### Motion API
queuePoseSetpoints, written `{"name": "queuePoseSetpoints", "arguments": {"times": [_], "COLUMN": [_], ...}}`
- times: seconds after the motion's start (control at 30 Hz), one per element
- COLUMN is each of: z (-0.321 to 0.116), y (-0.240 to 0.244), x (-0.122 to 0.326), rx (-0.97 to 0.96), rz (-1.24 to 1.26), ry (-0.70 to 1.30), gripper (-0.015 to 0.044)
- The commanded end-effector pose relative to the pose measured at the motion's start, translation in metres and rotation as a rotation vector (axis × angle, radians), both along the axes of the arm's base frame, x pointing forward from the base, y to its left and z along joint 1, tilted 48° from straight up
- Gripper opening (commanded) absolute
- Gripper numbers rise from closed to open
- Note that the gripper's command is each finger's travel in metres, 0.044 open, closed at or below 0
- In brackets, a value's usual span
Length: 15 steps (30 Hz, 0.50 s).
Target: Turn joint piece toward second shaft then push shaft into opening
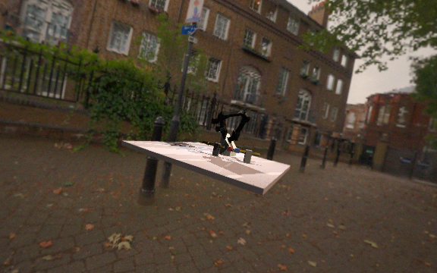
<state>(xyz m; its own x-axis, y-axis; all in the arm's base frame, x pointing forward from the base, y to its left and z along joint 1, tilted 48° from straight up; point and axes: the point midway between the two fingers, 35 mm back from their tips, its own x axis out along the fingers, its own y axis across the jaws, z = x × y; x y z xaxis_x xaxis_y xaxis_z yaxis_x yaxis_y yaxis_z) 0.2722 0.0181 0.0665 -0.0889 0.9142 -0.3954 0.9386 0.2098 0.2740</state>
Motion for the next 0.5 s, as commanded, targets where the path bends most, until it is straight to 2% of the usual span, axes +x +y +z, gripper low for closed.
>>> {"name": "queuePoseSetpoints", "arguments": {"times": [0.0, 0.23, 0.47], "z": [-0.010, -0.022, -0.023], "y": [0.000, -0.001, -0.001], "x": [-0.003, -0.005, -0.005], "rx": [0.030, 0.070, 0.071], "rz": [-0.056, -0.145, -0.147], "ry": [0.122, 0.316, 0.322], "gripper": [0.0440, 0.0440, 0.0440]}}
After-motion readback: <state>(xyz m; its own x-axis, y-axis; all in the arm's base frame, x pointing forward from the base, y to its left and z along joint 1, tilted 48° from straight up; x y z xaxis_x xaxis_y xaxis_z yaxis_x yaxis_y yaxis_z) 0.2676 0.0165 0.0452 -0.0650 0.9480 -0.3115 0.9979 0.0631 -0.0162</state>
